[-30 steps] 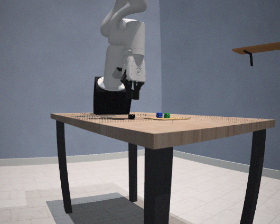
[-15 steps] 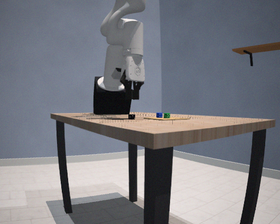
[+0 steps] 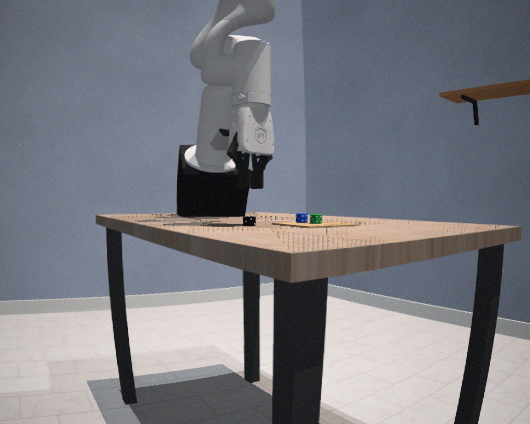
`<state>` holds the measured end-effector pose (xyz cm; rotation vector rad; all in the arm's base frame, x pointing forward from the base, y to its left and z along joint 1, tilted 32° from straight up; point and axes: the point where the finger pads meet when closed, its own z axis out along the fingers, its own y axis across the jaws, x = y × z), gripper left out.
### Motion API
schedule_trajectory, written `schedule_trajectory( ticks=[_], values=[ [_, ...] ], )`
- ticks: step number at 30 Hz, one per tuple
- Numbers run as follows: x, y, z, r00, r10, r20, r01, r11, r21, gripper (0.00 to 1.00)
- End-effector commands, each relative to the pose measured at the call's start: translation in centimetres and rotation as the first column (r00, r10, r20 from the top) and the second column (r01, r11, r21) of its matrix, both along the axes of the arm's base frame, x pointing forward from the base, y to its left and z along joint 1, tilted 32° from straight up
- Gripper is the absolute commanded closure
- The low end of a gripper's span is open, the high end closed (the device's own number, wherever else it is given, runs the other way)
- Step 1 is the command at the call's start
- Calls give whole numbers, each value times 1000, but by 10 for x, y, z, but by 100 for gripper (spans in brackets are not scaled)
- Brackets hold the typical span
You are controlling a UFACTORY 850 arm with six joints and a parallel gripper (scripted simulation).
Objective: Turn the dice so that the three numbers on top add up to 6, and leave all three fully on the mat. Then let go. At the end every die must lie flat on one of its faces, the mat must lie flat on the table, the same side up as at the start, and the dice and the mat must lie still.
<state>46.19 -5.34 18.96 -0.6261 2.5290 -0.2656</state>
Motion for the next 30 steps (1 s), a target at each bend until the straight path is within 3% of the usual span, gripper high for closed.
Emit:
schedule_trajectory(
  ticks=[1, 30],
  values=[
    [1, 0, -1, 1000, 0, 1, 0, 1000, 0, 64],
    [19, -4, -29, 1000, 0, 1, 0, 1000, 0, 64]
  ],
)
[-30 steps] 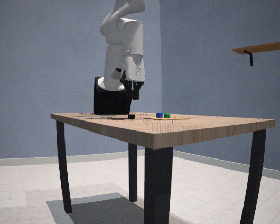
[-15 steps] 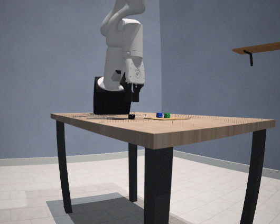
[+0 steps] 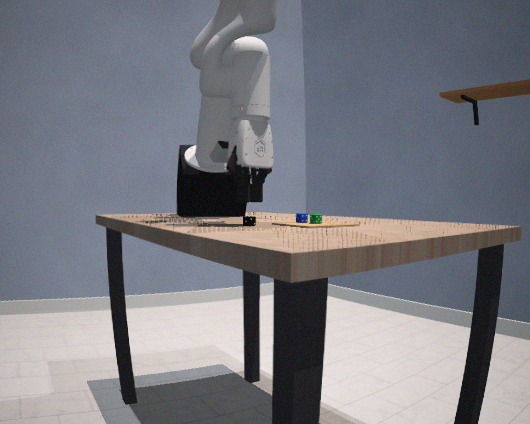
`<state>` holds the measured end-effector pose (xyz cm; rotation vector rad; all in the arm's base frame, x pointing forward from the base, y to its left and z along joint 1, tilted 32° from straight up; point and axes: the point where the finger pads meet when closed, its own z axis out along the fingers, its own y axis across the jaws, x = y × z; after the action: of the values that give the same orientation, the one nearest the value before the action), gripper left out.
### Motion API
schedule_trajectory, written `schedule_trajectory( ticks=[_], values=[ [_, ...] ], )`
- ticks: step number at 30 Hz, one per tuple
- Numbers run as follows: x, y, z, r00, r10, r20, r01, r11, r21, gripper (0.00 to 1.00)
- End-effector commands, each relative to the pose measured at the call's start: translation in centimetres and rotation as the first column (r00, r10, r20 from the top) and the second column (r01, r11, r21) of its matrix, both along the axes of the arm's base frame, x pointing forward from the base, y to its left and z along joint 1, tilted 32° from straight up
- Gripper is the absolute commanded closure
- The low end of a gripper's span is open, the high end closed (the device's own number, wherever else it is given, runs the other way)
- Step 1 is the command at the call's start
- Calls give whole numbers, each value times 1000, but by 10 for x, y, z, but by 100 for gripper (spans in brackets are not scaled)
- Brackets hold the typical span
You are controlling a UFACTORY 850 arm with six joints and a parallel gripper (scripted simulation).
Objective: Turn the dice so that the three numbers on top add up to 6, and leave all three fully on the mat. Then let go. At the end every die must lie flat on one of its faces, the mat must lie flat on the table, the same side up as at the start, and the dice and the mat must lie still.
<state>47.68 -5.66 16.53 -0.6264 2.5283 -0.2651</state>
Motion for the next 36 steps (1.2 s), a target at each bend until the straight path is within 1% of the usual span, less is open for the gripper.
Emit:
schedule_trajectory(
  ticks=[1, 8, 17, 36],
  values=[
    [4, -1, -6, 1000, 0, 1, 0, 1000, 0, 64],
    [9, -2, -14, 1000, 0, 1, 0, 1000, 0, 64],
    [12, -2, -18, 1000, 0, 1, 0, 1000, 0, 64],
    [13, -3, -19, 1000, 0, 1, 0, 1000, 0, 64]
  ],
)
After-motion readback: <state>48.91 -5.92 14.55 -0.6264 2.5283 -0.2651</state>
